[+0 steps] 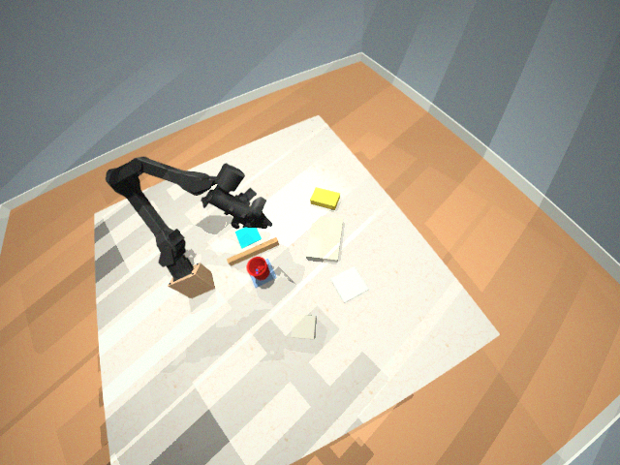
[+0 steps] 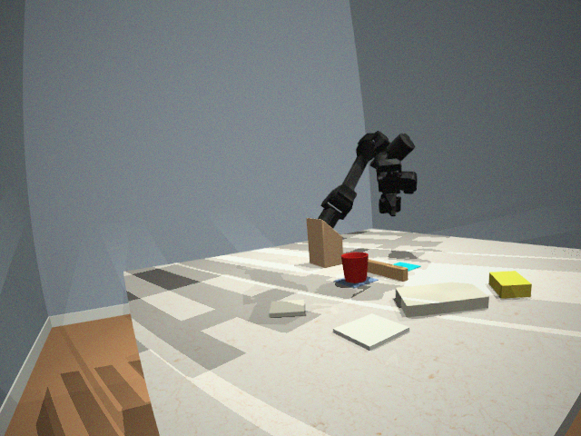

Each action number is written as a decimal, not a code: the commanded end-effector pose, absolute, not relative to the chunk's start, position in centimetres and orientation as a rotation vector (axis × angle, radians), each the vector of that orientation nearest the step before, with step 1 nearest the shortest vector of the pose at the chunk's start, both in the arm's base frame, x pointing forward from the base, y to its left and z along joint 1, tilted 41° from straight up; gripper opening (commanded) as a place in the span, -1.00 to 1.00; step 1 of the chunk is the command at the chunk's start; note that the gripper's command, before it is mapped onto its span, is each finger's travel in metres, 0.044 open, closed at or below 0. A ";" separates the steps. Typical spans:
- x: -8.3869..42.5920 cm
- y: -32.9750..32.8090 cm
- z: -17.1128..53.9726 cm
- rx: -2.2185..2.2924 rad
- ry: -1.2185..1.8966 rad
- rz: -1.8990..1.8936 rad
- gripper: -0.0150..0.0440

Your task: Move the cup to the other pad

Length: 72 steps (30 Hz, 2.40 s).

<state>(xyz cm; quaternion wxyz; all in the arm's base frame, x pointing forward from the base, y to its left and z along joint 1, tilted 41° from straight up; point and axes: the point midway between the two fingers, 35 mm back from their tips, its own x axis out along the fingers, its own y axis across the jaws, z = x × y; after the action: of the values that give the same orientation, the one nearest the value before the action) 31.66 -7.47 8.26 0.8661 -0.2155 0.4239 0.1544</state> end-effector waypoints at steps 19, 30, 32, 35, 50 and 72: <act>20.9 -5.8 -1.9 -0.112 1.070 1.046 0.01; 21.2 -5.1 -2.7 -0.113 1.071 1.046 0.01; 21.3 -4.9 -3.0 -0.113 1.071 1.045 0.01; 21.3 -4.6 -3.4 -0.113 1.071 1.045 0.01; 21.6 -2.9 -5.3 -0.112 1.070 1.046 0.01; 21.6 -1.6 -6.7 -0.116 1.067 1.047 -0.01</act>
<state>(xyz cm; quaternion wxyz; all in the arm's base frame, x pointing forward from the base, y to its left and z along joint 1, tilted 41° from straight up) 21.63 -1.56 -6.72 0.7317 -0.0527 0.4850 0.4760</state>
